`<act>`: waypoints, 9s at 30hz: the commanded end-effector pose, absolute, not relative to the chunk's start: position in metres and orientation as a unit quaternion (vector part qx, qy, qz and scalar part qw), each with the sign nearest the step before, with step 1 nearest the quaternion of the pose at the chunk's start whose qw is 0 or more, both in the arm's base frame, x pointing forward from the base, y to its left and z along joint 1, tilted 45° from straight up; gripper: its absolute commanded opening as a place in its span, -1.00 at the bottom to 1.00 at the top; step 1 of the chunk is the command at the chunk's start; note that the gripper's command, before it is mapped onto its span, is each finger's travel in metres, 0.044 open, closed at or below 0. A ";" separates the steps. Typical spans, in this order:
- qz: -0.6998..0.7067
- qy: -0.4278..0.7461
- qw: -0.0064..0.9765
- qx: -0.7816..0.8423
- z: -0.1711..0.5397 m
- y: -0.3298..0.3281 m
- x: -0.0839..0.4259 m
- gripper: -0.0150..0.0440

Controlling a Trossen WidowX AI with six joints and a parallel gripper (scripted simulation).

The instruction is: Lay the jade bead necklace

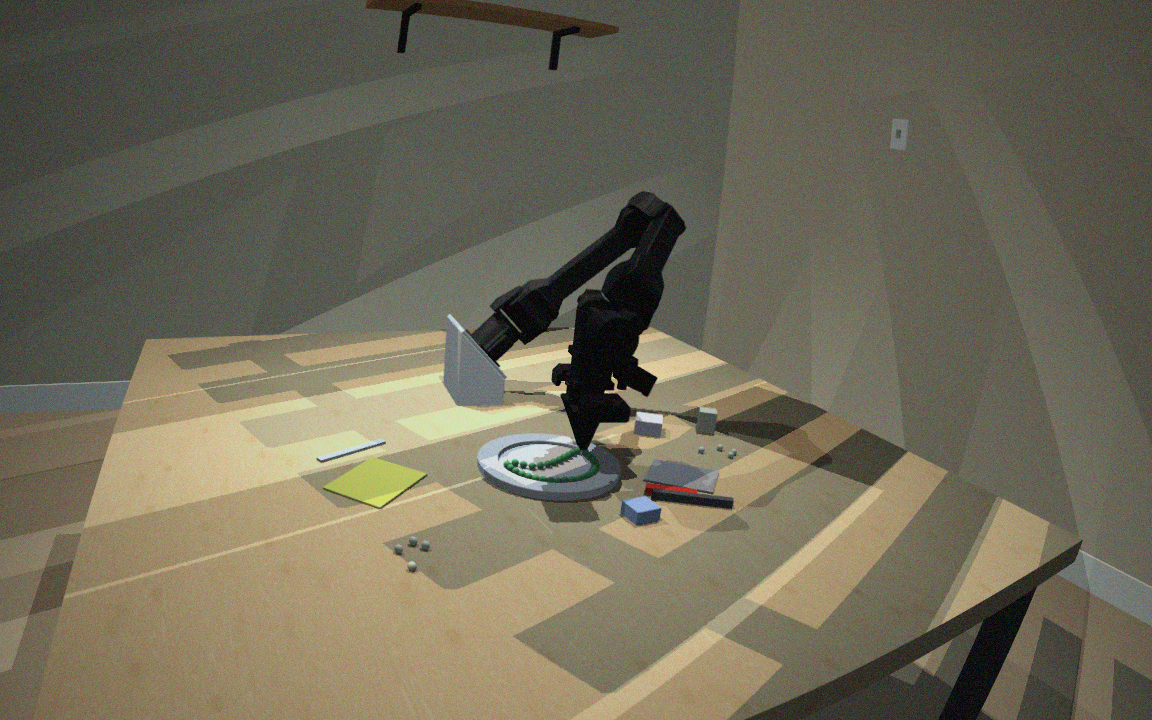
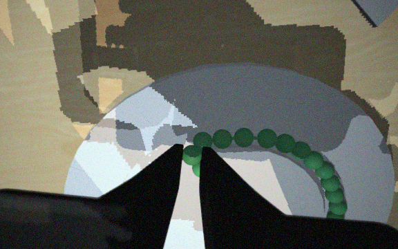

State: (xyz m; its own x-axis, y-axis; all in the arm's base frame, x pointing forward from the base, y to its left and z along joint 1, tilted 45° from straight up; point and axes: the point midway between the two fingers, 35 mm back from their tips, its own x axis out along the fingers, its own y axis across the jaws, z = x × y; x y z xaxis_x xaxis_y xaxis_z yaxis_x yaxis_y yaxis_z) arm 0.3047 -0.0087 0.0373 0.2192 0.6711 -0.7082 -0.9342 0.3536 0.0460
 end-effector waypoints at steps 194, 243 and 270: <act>0.522 0.351 0.759 -0.168 0.038 -0.015 0.293 0.64; -0.111 0.615 0.466 0.626 0.048 -0.036 0.297 -0.08; -0.112 0.619 0.458 0.628 0.025 -0.014 0.300 -0.08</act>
